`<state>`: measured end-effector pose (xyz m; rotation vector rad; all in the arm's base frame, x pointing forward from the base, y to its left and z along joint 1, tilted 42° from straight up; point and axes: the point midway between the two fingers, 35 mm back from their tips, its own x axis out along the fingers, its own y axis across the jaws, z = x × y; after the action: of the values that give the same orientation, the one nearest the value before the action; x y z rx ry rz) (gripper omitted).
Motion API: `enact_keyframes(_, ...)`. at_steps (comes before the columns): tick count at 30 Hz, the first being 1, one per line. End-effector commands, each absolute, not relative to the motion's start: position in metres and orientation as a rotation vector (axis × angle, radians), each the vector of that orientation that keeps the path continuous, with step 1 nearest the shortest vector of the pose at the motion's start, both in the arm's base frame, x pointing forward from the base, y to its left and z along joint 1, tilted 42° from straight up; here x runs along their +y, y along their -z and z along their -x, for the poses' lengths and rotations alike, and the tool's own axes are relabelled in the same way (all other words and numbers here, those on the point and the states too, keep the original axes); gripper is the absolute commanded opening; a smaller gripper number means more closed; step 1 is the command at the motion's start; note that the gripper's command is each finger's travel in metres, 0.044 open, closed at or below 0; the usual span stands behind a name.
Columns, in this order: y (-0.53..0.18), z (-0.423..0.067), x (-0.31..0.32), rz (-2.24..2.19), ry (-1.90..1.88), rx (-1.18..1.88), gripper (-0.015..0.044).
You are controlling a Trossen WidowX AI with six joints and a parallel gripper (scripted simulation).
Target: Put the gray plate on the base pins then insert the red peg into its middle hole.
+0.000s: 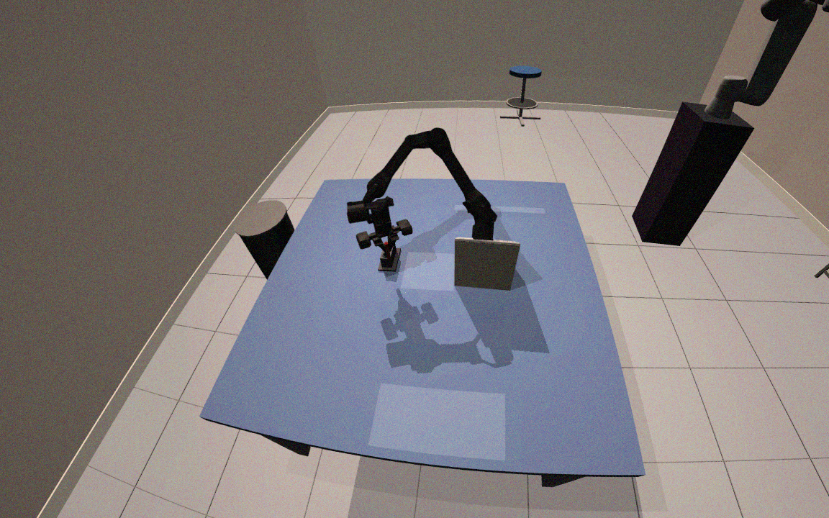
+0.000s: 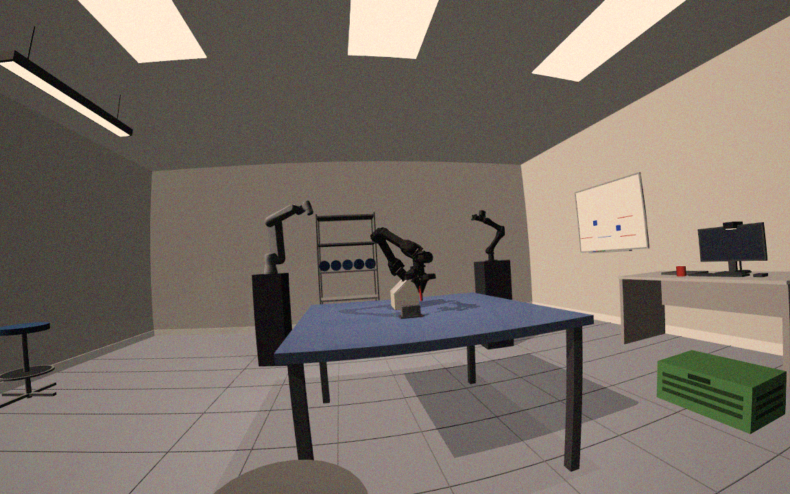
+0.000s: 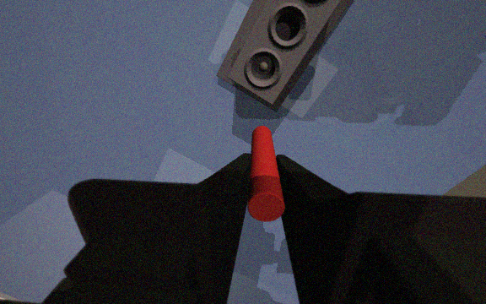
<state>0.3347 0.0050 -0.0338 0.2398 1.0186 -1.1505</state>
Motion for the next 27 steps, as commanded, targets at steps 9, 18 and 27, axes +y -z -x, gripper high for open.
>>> enact_keyframes(9,0.011,-0.350,-0.020,-0.227,1.155,1.004,0.0000)
enact_keyframes(18,-0.005,-0.360,-0.039,-0.216,1.164,0.998,0.0000)
enact_keyframes(27,-0.007,-0.363,-0.043,-0.213,1.167,0.996,0.0000)
